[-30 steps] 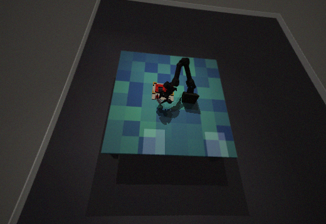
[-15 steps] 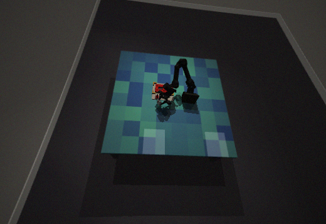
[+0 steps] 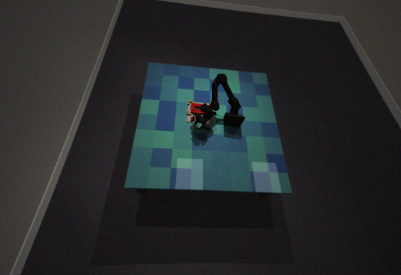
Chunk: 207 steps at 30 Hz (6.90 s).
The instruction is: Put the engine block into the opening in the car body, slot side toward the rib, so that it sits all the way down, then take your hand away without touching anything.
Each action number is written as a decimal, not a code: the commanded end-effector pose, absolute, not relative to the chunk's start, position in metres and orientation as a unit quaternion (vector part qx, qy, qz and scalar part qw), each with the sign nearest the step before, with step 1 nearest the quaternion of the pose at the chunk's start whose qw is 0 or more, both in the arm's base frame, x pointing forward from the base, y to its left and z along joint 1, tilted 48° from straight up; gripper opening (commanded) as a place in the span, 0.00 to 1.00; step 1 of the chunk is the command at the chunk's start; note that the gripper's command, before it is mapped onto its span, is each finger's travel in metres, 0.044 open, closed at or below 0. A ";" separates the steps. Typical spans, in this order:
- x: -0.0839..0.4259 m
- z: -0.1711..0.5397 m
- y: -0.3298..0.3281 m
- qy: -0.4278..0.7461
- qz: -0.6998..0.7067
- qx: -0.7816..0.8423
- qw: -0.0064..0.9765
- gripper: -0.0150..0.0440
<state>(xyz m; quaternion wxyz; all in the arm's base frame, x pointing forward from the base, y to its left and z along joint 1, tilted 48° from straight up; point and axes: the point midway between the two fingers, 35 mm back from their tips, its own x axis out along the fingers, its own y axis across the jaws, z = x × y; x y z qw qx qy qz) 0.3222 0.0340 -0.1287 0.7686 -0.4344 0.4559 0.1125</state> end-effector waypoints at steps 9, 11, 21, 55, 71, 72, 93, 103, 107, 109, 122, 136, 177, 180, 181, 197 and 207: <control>0.318 -0.146 0.016 0.457 0.117 -0.436 0.767 0.25; 0.318 -0.149 0.013 0.457 0.116 -0.436 0.767 0.25; 0.320 -0.149 0.013 0.451 0.117 -0.435 0.770 0.39; 0.298 -0.113 0.027 0.457 0.117 -0.436 0.767 1.00; 0.301 -0.115 0.028 0.453 0.121 -0.437 0.767 1.00; 0.301 -0.115 0.028 0.453 0.121 -0.437 0.767 1.00; 0.322 -0.135 0.030 0.553 -0.024 -0.257 0.792 1.00; 0.329 -0.138 0.029 0.593 -0.142 -0.154 0.778 1.00; 0.330 -0.138 0.029 0.602 -0.194 -0.117 0.766 1.00; 0.330 -0.138 0.030 0.604 -0.221 -0.099 0.759 1.00; 0.328 -0.132 0.041 0.574 -0.403 -0.011 0.712 1.00; 0.327 -0.110 0.055 0.466 -0.575 0.047 0.671 1.00; 0.329 -0.144 0.028 0.464 -0.577 0.047 0.671 0.78; 0.329 -0.144 0.028 0.464 -0.577 0.047 0.671 0.64; 0.329 -0.144 0.028 0.464 -0.577 0.047 0.671 0.60; 0.333 -0.136 0.039 0.464 -0.576 0.048 0.671 0.25; 0.340 -0.117 0.062 0.465 -0.575 0.049 0.671 0.25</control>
